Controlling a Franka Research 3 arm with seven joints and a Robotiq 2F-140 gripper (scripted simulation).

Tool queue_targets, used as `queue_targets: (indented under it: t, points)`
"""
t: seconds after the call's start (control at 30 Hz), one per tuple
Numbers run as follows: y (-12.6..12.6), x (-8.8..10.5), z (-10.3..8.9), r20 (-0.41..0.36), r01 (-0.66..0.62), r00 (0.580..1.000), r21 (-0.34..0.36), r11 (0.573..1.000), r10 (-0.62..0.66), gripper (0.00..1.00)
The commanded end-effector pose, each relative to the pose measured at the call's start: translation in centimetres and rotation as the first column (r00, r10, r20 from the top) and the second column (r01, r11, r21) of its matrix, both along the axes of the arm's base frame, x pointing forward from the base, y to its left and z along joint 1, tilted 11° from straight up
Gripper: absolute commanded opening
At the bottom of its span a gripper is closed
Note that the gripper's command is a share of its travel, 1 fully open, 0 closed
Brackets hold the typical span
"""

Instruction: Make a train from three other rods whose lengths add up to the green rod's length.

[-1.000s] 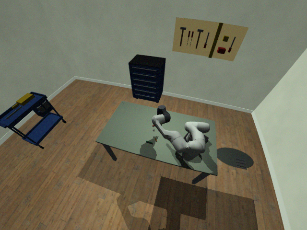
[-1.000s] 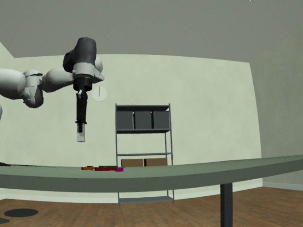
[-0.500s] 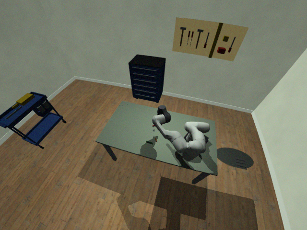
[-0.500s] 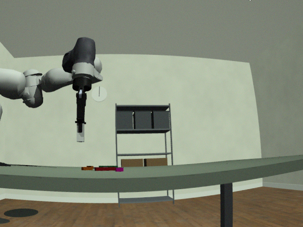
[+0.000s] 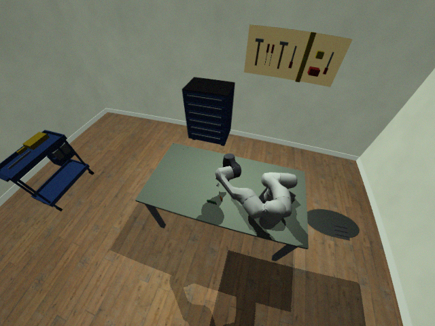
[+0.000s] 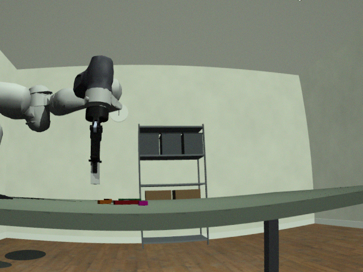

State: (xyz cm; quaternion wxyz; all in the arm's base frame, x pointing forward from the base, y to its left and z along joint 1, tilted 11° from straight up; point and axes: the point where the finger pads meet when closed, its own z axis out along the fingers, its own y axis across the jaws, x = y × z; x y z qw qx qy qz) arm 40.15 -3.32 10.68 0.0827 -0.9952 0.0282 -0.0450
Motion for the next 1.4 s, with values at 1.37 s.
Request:
queue_targets:
  t: [1.37]
  points:
    - [0.4, 0.9, -4.2, 0.017, -0.009, 1.0, -0.009, 1.0, 0.009, 0.03]
